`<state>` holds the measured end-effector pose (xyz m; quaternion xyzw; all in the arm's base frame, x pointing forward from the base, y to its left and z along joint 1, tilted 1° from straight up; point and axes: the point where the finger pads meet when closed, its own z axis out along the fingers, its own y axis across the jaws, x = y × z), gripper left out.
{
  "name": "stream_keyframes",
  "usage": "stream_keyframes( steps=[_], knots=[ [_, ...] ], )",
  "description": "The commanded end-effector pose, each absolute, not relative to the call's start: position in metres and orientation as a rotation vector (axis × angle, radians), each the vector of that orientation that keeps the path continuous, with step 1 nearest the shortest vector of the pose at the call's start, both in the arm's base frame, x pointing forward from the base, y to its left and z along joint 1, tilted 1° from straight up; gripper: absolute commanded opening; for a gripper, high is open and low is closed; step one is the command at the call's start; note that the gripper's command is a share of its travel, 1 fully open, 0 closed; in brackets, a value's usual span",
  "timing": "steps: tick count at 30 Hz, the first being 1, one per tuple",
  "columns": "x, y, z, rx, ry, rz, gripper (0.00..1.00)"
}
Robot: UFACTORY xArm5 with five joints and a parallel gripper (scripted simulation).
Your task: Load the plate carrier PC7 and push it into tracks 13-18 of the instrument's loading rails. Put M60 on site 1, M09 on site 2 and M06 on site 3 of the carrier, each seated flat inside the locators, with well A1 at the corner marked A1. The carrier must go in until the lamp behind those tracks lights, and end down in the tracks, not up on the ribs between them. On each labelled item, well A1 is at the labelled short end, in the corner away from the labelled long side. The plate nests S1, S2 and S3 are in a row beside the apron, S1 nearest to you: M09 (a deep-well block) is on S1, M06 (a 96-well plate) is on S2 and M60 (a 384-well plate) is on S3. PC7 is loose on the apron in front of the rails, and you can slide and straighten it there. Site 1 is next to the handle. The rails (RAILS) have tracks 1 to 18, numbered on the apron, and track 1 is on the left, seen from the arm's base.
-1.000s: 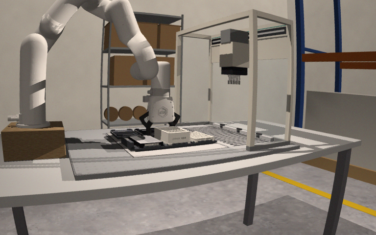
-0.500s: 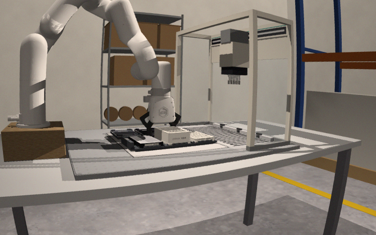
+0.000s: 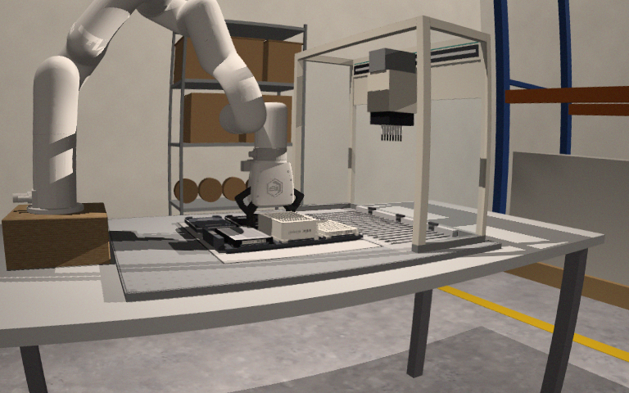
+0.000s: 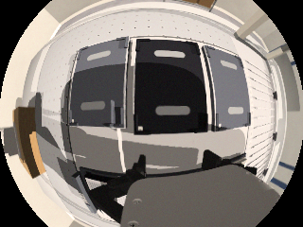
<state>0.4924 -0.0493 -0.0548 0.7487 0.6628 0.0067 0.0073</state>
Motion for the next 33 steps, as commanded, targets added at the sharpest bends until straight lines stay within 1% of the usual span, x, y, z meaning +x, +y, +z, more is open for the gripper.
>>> stream_keyframes(
  steps=[1, 33],
  knots=[
    [0.494, -0.052, -0.054, 2.343, 2.075, 0.035, 1.00],
    [0.492, -0.066, -0.054, 2.343, 2.075, 0.035, 1.00]
  ],
)
